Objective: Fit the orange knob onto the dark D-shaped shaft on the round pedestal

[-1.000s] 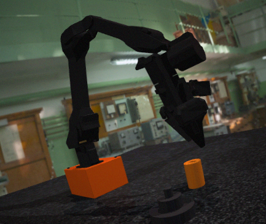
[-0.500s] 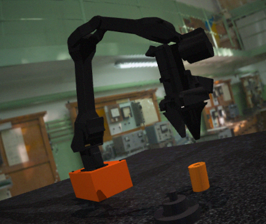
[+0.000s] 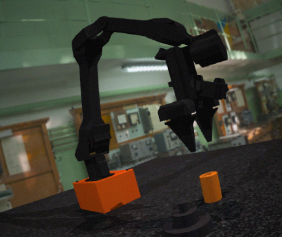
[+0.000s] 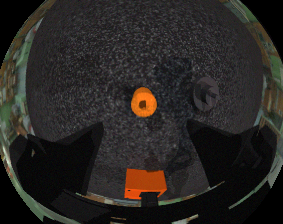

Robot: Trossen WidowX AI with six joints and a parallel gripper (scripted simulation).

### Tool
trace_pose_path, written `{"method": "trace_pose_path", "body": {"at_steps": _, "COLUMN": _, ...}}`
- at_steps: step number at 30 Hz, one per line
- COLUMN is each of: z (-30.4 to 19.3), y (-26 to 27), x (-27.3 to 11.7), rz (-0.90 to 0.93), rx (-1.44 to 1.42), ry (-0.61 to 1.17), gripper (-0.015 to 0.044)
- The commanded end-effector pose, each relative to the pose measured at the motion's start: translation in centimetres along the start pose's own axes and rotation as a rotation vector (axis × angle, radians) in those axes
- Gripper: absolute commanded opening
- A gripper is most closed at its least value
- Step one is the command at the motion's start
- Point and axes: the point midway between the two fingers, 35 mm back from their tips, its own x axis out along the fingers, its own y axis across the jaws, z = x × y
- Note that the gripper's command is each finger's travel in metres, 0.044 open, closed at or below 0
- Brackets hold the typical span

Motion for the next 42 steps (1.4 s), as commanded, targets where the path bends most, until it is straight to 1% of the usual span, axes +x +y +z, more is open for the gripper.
{"method": "trace_pose_path", "body": {"at_steps": 1, "z": 0.1, "y": 0.0, "x": 0.0, "rz": -0.004, "rx": 0.264, "ry": -0.004, "gripper": 0.0440}}
{"method": "trace_pose_path", "body": {"at_steps": 10, "z": 0.1, "y": 0.0, "x": 0.0, "rz": -0.004, "rx": 0.264, "ry": -0.004, "gripper": 0.0440}}
{"method": "trace_pose_path", "body": {"at_steps": 11, "z": 0.2, "y": 0.0, "x": 0.3, "rz": -0.004, "rx": 0.264, "ry": -0.004, "gripper": 0.0440}}
{"method": "trace_pose_path", "body": {"at_steps": 14, "z": 0.2, "y": 0.0, "x": 3.0, "rz": -0.004, "rx": 0.264, "ry": -0.004, "gripper": 0.0440}}
{"method": "trace_pose_path", "body": {"at_steps": 15, "z": 0.1, "y": -0.1, "x": 3.2, "rz": -0.004, "rx": 0.264, "ry": -0.004, "gripper": 0.0440}}
{"method": "trace_pose_path", "body": {"at_steps": 19, "z": 0.1, "y": -0.1, "x": 3.4, "rz": -0.004, "rx": 0.264, "ry": -0.004, "gripper": 0.0440}}
{"method": "trace_pose_path", "body": {"at_steps": 22, "z": -0.1, "y": 0.0, "x": 4.6, "rz": -0.004, "rx": 0.264, "ry": -0.004, "gripper": 0.0440}}
{"method": "trace_pose_path", "body": {"at_steps": 42, "z": 0.1, "y": -0.1, "x": 7.4, "rz": -0.004, "rx": 0.264, "ry": -0.004, "gripper": 0.0440}}
